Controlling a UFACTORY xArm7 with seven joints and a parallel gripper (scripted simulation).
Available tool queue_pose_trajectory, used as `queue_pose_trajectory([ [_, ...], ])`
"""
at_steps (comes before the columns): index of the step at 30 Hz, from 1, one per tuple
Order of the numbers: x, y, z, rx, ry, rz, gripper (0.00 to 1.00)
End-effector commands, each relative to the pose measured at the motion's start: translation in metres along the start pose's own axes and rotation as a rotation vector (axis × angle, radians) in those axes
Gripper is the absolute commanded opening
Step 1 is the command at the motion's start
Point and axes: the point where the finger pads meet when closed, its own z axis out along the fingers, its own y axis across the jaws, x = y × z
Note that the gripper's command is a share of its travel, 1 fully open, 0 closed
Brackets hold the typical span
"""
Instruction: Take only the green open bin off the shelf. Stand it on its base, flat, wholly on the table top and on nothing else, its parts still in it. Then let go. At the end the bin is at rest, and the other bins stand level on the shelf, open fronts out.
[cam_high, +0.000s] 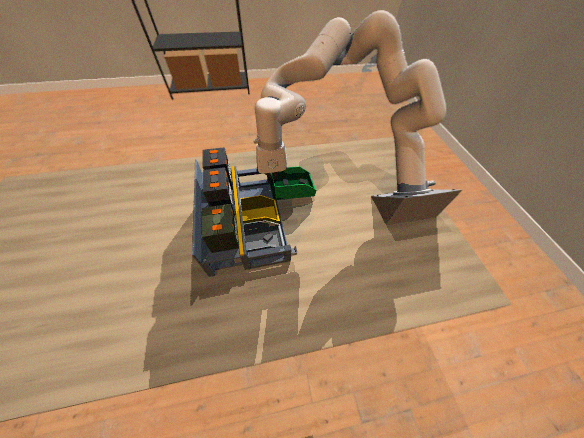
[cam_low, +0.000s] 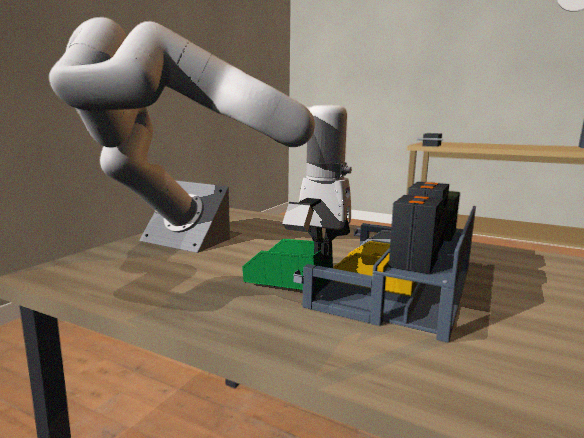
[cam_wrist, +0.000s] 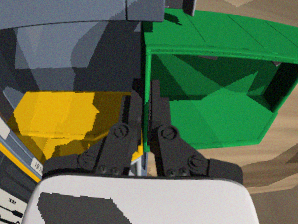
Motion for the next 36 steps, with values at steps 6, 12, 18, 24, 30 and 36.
queue_pose_trajectory([
  [6,-0.001,0.004,-0.002,0.005,-0.002,0.000,0.00],
  [12,-0.001,0.004,-0.002,0.005,-0.002,0.000,0.00],
  [18,-0.001,0.019,-0.002,0.005,-0.002,0.000,0.00],
  [24,-0.001,0.019,-0.002,0.005,-0.002,0.000,0.00],
  [30,-0.001,0.021,-0.002,0.005,-0.002,0.000,0.00],
  [36,-0.001,0.027,-0.002,0.005,-0.001,0.000,0.00],
])
